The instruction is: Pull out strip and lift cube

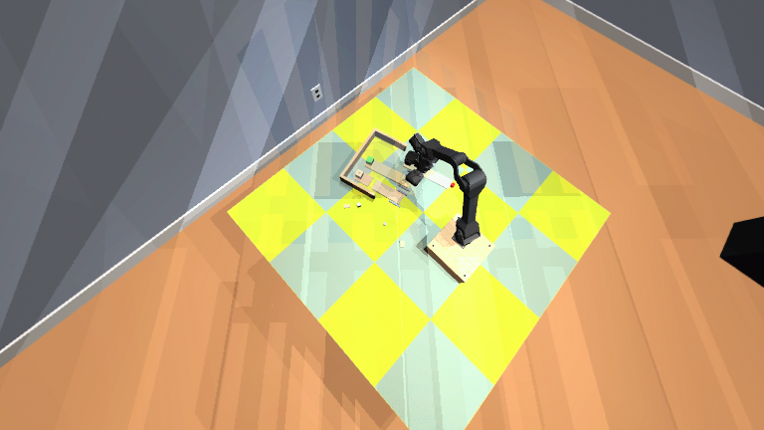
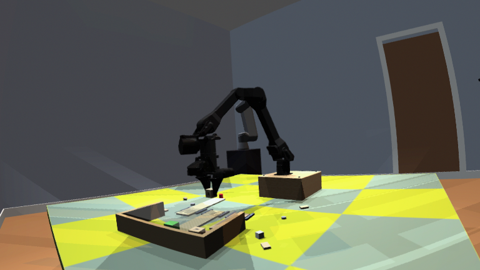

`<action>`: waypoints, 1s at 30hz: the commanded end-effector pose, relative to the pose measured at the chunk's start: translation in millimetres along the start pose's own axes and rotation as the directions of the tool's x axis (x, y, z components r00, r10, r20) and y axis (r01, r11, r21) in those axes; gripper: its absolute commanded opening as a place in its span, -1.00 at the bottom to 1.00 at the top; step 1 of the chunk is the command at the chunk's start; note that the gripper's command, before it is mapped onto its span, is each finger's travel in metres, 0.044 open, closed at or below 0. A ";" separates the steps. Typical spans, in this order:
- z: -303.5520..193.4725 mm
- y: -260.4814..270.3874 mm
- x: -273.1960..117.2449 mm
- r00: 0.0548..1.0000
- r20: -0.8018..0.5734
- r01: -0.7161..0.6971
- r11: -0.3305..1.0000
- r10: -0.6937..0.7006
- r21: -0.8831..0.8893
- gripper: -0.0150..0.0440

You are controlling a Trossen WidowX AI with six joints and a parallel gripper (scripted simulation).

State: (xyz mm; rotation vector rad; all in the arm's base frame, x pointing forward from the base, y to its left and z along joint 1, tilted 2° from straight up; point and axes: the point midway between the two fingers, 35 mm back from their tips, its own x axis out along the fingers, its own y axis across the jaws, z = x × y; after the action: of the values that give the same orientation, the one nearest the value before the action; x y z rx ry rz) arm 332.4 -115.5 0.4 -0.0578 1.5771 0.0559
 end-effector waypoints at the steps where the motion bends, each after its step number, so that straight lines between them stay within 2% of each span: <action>1: -13.6 6.3 -0.4 1.000 0.004 -0.003 1.000 0.003 0.003 -0.49; 10: -41.5 18.4 2.4 1.000 0.001 -0.004 1.000 0.004 0.003 -0.49; 13: -41.8 18.5 -2.1 1.000 0.001 -0.004 1.000 0.004 0.003 -0.49; 18: -41.9 18.3 -32.5 1.000 0.002 -0.004 1.000 0.004 0.003 -0.49; 30: -41.9 18.3 -33.7 1.000 0.002 -0.004 1.000 0.004 0.003 -0.49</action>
State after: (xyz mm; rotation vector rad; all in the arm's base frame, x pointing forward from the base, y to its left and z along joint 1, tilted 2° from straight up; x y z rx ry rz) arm 289.2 -100.5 33.1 -0.0574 1.5782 0.0563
